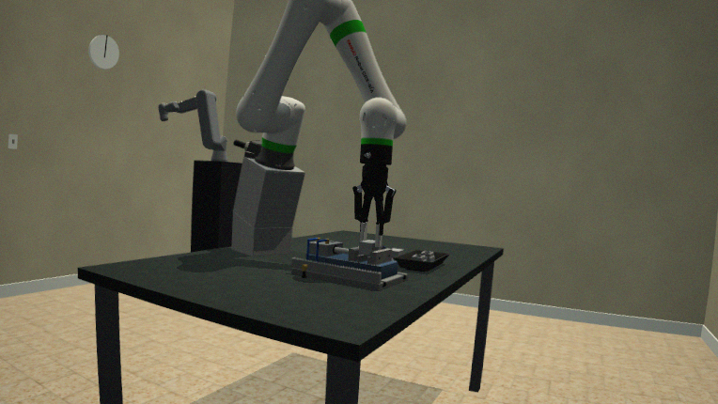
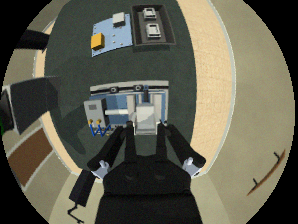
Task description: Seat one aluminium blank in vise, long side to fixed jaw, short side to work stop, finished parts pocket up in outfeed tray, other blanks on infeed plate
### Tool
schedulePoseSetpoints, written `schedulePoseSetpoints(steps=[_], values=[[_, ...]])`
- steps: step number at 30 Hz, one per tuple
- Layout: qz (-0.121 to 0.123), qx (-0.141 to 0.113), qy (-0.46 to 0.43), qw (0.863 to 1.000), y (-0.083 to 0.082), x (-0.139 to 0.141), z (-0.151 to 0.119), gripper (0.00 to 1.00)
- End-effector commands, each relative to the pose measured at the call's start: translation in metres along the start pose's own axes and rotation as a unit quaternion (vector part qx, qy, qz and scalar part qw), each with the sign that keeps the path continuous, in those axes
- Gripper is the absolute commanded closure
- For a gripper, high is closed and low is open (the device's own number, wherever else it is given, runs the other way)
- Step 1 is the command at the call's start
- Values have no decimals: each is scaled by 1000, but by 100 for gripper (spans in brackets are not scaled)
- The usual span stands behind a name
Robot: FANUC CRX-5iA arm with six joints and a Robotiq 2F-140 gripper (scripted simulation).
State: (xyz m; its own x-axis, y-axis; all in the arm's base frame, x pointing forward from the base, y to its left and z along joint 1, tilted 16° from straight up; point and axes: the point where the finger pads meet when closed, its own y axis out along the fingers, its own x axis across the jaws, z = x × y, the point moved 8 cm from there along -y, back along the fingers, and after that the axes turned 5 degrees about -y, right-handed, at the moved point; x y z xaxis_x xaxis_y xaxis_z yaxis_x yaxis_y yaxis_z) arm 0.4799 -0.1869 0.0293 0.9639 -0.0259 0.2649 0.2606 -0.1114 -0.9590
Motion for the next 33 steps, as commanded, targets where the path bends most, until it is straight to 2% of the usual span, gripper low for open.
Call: schedulePoseSetpoints(steps=[1,33], values=[[0,0,0,1000,0,0,0,100],[0,0,0,1000,0,2,3,100]])
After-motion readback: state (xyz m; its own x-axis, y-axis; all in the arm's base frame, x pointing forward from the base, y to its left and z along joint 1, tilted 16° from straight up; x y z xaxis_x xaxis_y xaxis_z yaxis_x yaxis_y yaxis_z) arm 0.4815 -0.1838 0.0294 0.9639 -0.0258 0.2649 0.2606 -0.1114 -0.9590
